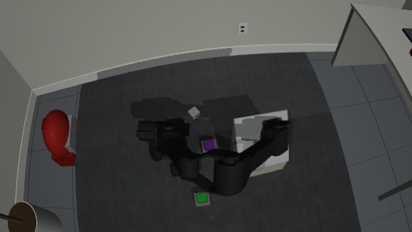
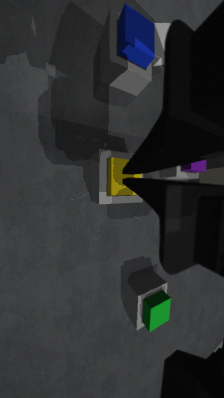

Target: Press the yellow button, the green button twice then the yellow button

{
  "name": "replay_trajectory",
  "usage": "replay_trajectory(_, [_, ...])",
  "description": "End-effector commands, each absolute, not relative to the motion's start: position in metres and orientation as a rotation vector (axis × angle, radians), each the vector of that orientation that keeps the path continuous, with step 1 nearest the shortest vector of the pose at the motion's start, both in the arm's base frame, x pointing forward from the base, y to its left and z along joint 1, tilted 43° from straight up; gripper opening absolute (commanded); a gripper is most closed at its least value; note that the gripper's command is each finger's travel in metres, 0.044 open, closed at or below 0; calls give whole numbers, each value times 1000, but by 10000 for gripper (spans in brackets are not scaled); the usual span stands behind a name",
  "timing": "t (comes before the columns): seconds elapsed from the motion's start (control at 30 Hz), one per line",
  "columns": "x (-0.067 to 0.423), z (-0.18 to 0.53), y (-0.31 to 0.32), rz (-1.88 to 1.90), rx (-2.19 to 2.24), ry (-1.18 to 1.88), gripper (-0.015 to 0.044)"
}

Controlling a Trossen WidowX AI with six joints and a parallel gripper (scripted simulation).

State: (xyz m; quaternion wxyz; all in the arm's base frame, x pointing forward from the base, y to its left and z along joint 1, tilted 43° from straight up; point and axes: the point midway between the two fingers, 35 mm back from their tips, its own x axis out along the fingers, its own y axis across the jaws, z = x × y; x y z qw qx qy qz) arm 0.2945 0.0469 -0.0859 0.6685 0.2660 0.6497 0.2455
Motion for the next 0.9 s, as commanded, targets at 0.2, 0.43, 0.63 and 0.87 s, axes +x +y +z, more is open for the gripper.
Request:
replay_trajectory(0.2, [295,-54,31,551,600,1466,72])
replay_trajectory(0.43, [295,37,88,540,590,1469,256])
replay_trajectory(0.63, [261,113,136,553,604,1465,400])
replay_trajectory(0.87, [248,130,146,560,610,1465,400])
